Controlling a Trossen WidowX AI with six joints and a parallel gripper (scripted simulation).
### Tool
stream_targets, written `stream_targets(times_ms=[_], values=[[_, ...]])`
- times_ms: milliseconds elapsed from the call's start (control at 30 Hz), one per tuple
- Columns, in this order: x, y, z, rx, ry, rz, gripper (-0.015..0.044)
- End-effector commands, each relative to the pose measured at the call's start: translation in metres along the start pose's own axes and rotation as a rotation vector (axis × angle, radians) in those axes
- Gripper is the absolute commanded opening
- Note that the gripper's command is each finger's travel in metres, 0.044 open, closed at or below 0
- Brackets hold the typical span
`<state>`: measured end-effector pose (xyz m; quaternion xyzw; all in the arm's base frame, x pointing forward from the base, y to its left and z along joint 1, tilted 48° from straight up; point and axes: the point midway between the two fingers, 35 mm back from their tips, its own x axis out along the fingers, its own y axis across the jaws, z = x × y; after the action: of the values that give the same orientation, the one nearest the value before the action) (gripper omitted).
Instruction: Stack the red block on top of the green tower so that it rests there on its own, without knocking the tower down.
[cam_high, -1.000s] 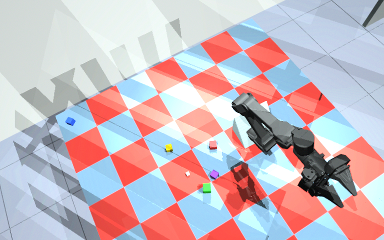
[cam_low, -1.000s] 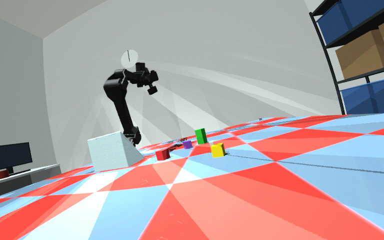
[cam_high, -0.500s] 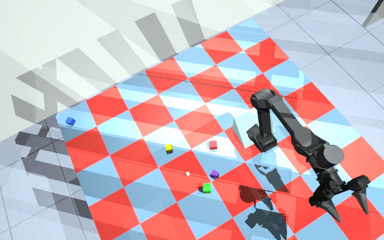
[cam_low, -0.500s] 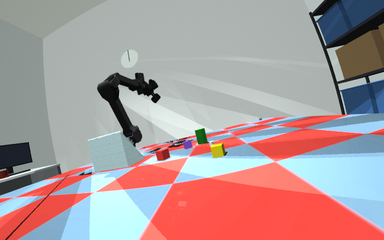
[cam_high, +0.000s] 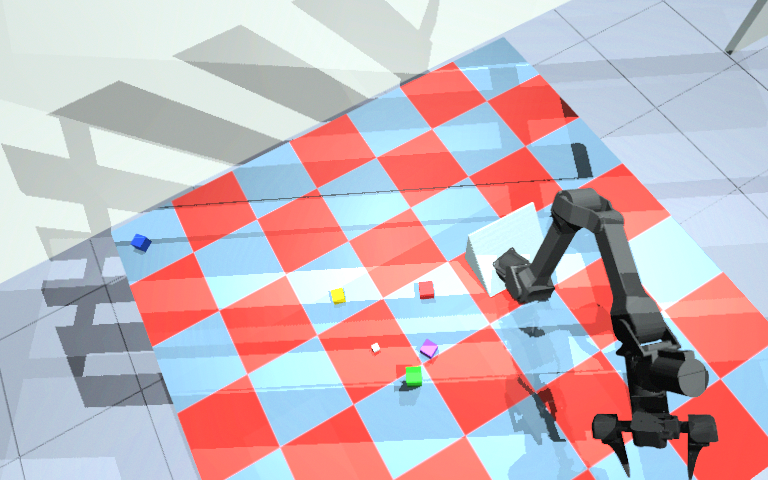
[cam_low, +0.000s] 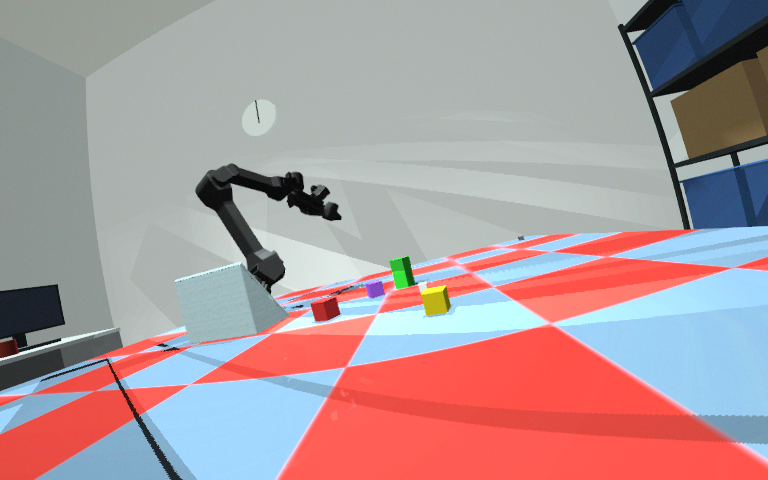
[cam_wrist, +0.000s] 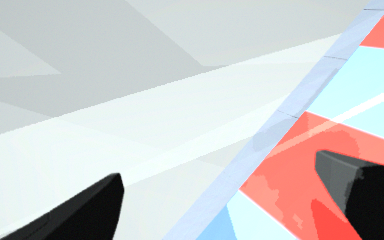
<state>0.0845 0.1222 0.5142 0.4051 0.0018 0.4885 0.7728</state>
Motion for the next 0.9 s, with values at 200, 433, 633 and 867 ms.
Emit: stream_targets(times_ms=[200, 433, 633, 867], values=[[0.040, -0.080, -0.022, -0.220, 0.103, -0.298, 0.0440], [0.048, -0.151, -0.030, -0.309, 0.203, -0.520, 0.0440], [0.040, -0.214, -0.034, -0.337, 0.303, -0.708, 0.0440], [0.014, -0.282, -0.034, -0.319, 0.422, -0.908, 0.0440]])
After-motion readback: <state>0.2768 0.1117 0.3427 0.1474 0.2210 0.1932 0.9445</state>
